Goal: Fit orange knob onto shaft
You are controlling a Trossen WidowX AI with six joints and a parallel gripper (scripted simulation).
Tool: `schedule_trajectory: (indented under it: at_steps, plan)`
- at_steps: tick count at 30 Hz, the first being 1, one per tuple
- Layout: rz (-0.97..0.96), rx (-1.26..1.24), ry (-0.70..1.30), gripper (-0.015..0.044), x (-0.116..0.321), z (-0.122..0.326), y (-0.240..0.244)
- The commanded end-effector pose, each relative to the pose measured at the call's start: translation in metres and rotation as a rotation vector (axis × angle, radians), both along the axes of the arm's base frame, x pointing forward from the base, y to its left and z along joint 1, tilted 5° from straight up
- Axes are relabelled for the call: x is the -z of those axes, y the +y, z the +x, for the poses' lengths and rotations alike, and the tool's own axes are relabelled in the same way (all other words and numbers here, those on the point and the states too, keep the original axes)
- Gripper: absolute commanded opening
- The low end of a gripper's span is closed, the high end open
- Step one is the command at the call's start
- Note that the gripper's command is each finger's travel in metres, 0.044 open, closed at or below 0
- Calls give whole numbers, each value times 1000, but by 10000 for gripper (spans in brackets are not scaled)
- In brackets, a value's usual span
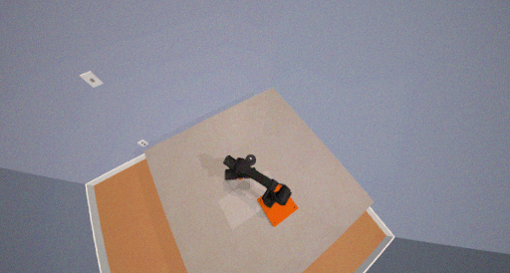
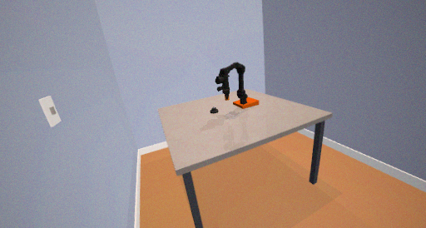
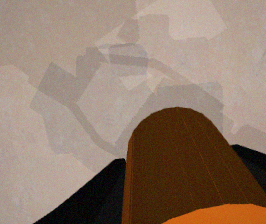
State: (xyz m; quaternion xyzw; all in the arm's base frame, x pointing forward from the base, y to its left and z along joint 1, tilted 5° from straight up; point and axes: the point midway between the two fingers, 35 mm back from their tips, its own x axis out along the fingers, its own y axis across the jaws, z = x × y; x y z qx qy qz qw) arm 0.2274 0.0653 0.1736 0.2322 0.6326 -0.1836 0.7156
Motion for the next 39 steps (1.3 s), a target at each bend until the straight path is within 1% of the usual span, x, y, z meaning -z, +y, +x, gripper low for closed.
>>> schedule_trajectory:
  at_steps: [1,39]
  plan:
    - [64,-7,-48,0,-8,2,-2]
    - [721,-86,-506,0,-88,16,-12]
